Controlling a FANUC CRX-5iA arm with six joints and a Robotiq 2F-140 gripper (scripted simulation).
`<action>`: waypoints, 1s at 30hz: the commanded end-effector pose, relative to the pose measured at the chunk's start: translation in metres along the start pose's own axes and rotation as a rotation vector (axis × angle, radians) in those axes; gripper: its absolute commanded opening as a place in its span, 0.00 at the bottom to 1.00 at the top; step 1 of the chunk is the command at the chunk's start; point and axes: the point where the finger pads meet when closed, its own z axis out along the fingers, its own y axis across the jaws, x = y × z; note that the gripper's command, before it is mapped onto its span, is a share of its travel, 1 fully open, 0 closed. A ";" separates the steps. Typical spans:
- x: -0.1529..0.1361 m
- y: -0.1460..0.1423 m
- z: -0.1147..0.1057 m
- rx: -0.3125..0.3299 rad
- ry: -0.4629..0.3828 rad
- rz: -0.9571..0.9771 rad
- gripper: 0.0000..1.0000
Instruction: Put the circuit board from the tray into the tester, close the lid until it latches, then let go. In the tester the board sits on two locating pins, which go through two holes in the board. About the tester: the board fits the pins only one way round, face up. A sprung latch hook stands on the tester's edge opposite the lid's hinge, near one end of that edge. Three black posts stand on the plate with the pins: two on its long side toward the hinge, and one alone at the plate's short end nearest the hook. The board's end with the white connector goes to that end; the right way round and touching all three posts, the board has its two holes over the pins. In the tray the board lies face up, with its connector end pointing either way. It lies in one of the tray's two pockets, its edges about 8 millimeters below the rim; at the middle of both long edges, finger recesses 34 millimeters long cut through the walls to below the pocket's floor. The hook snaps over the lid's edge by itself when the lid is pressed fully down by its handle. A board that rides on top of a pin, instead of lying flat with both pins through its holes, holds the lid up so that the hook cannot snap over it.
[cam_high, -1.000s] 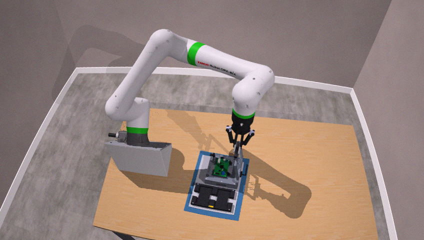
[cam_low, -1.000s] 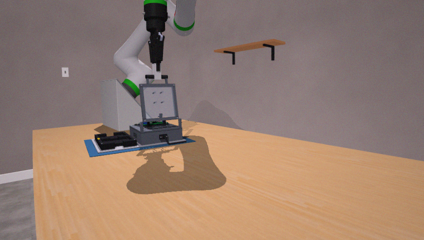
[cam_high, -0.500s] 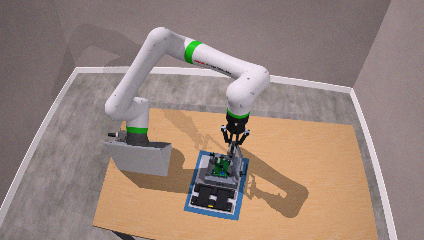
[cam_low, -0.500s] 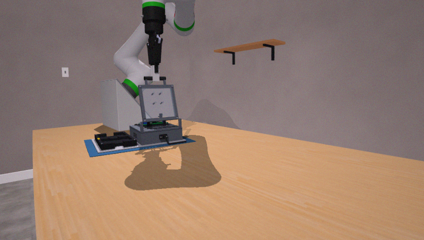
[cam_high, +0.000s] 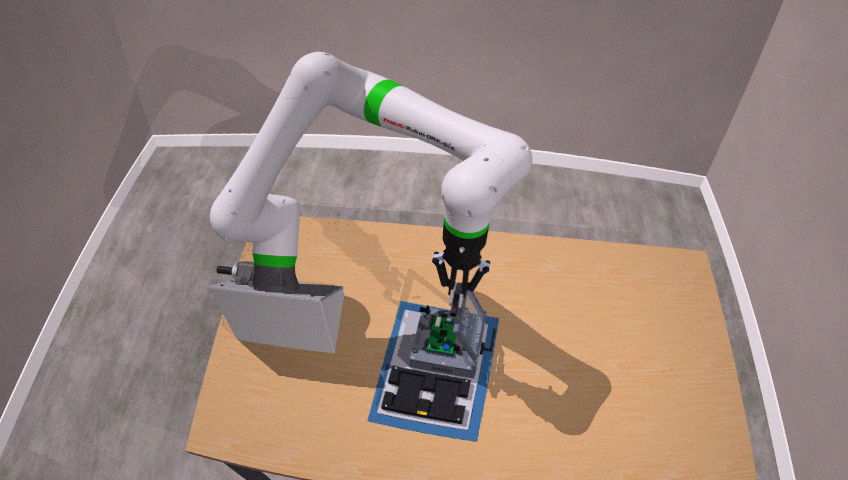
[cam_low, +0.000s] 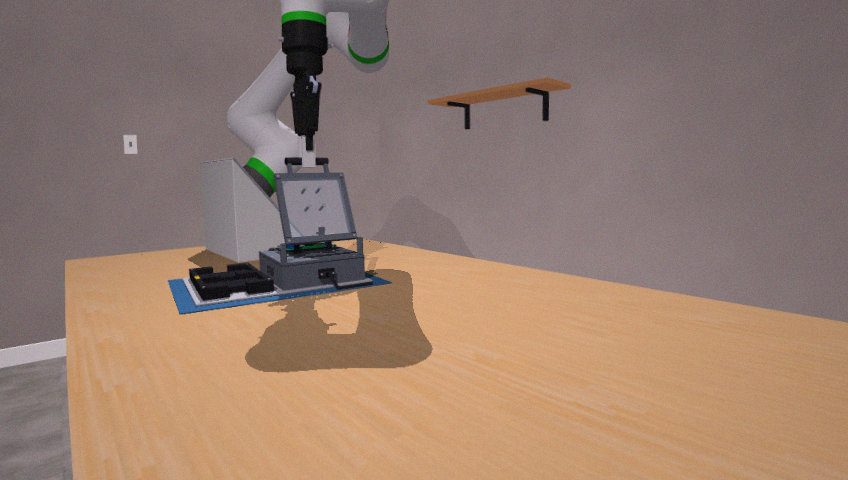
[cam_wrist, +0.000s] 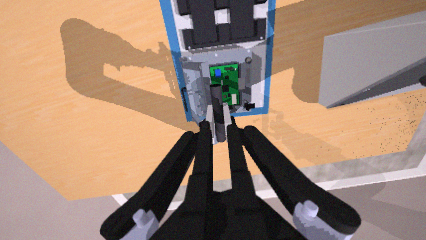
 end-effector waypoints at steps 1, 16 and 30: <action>0.000 0.006 0.003 0.000 0.000 0.000 0.00; 0.000 0.027 0.015 0.000 0.000 0.000 0.00; 0.000 0.045 0.029 0.000 0.000 0.000 0.00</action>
